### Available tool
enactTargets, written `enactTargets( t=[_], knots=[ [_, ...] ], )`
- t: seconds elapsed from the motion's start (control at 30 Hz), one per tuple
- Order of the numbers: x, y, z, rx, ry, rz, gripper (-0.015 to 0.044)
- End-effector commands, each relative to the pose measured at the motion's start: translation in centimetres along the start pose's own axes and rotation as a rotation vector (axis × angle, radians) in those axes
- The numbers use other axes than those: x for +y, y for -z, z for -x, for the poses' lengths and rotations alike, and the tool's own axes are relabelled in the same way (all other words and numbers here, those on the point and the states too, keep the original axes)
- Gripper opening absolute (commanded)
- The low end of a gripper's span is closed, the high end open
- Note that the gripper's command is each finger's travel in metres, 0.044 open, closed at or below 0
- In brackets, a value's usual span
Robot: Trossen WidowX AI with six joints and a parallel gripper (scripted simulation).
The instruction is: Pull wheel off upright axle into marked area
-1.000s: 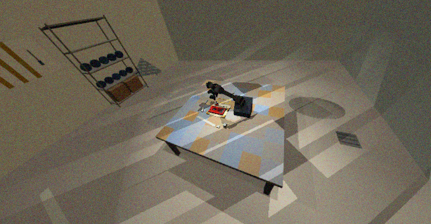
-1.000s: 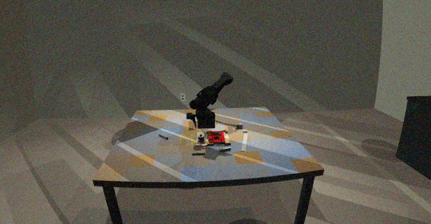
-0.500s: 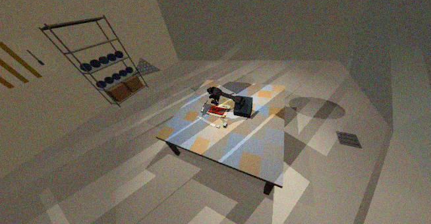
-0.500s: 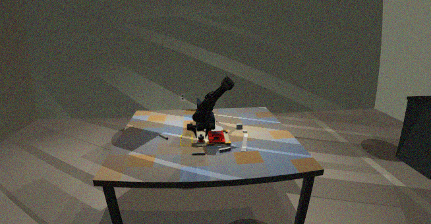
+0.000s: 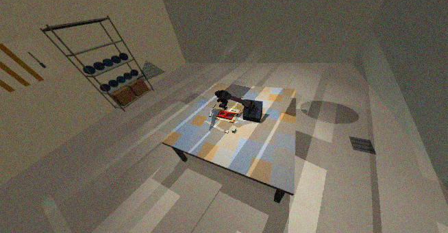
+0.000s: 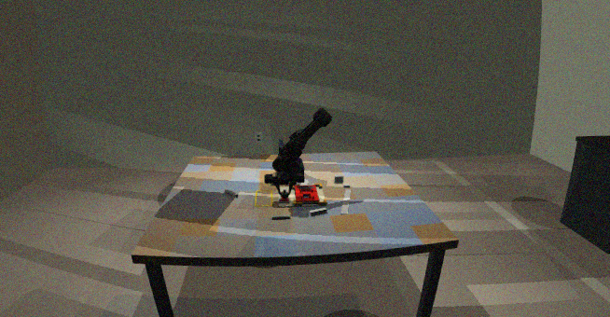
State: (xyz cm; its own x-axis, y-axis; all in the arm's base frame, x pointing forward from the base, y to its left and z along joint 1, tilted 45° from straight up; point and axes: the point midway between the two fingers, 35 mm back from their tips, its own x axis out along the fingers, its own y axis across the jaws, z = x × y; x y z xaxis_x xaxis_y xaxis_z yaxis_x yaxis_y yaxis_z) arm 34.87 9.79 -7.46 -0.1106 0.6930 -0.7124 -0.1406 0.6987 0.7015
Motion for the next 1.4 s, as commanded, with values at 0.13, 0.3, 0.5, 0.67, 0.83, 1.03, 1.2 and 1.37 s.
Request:
enactTargets(
  t=[0.13,0.3,0.5,0.67,0.83,1.03,1.2,1.37],
  knots=[
    [0.1,0.0,0.2,-0.002,-0.003,0.004,0.0000],
    [0.0,0.0,0.4,-0.002,-0.003,0.003,0.0000],
    [0.0,0.0,0.6,-0.003,-0.003,0.003,0.0000],
    [0.0,0.0,0.8,-0.004,-0.003,0.003,0.0000],
    [0.0,-0.1,0.9,-0.004,-0.003,0.002,0.0000],
    [0.0,-0.1,1.1,-0.005,-0.003,0.002,0.0000],
    [0.0,-0.1,1.3,-0.006,-0.003,0.002,0.0000],
    [0.0,-0.1,1.5,-0.006,-0.003,0.001,0.0000]
  ],
)
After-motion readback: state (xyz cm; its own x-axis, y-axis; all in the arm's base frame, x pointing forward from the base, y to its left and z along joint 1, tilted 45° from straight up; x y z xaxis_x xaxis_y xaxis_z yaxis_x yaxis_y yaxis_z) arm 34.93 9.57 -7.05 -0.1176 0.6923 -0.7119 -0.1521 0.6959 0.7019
